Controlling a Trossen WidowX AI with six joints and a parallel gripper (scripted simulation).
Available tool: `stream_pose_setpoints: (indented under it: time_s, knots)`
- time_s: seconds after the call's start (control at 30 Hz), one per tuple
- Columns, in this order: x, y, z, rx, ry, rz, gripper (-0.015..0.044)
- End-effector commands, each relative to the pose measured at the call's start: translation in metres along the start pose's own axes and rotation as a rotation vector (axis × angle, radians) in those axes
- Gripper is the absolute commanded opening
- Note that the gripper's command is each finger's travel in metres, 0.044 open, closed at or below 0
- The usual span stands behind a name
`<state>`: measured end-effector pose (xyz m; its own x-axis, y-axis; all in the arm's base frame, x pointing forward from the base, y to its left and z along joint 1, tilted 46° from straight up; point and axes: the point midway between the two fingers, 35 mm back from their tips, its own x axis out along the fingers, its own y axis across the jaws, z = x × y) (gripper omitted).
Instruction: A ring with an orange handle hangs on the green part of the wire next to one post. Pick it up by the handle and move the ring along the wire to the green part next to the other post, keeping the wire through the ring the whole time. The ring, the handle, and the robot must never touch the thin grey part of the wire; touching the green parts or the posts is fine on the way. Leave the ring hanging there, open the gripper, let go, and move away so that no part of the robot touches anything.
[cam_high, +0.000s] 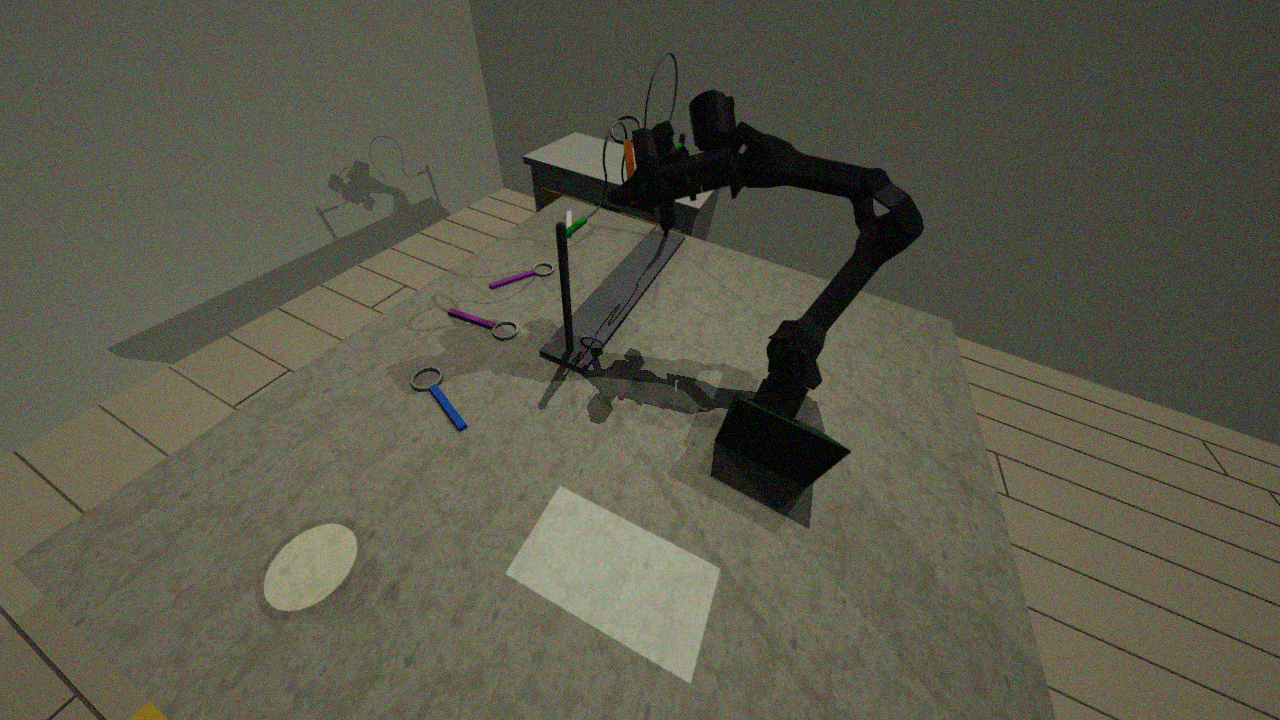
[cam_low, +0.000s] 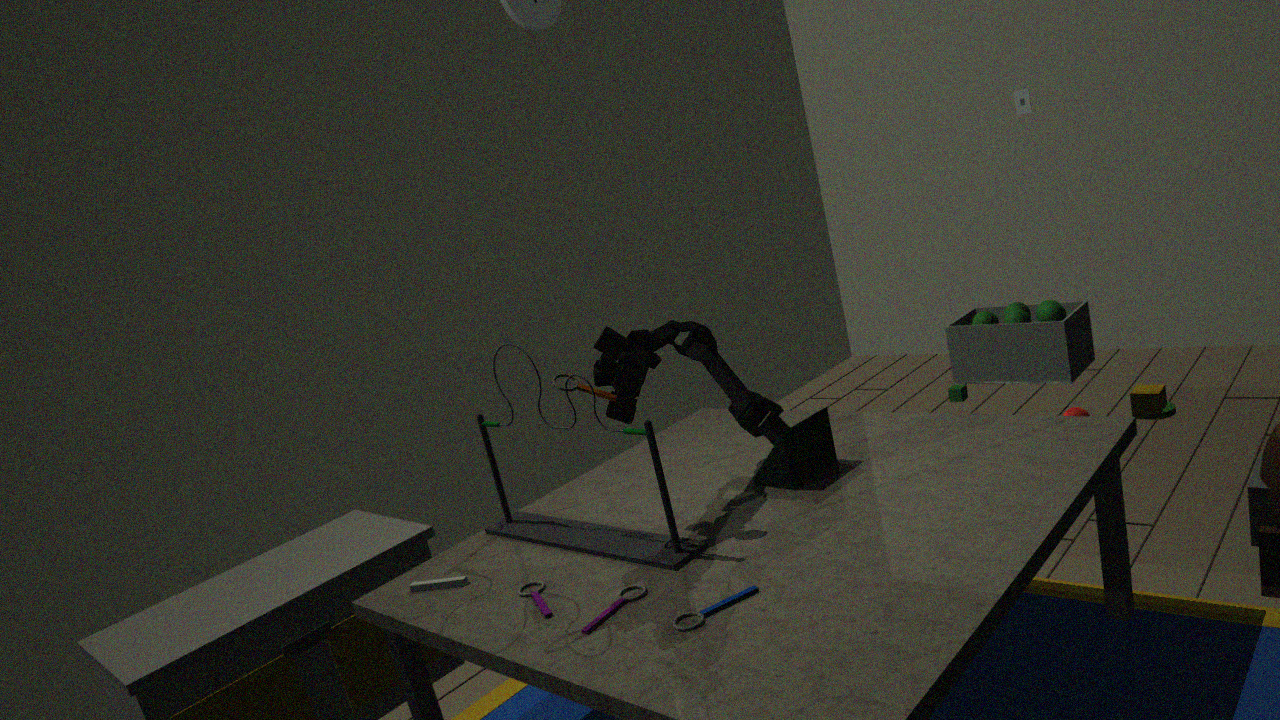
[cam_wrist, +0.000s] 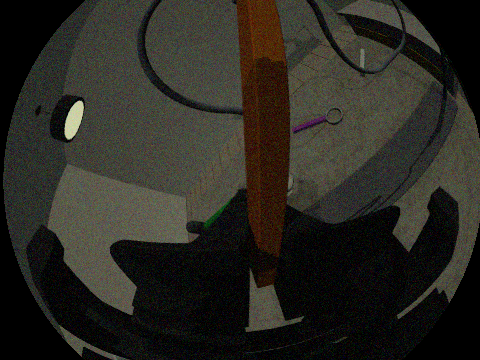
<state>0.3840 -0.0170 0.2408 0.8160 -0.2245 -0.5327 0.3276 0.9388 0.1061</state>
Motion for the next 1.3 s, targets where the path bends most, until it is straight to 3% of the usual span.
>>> stream_pose_setpoints:
  time_s: [0.0,1.27]
  knots:
    - [0.001,-0.008,-0.001,-0.093,-0.007,-0.054,-0.0150]
    - [-0.008,-0.062,0.027,-0.857,-0.105,-0.487,-0.0150]
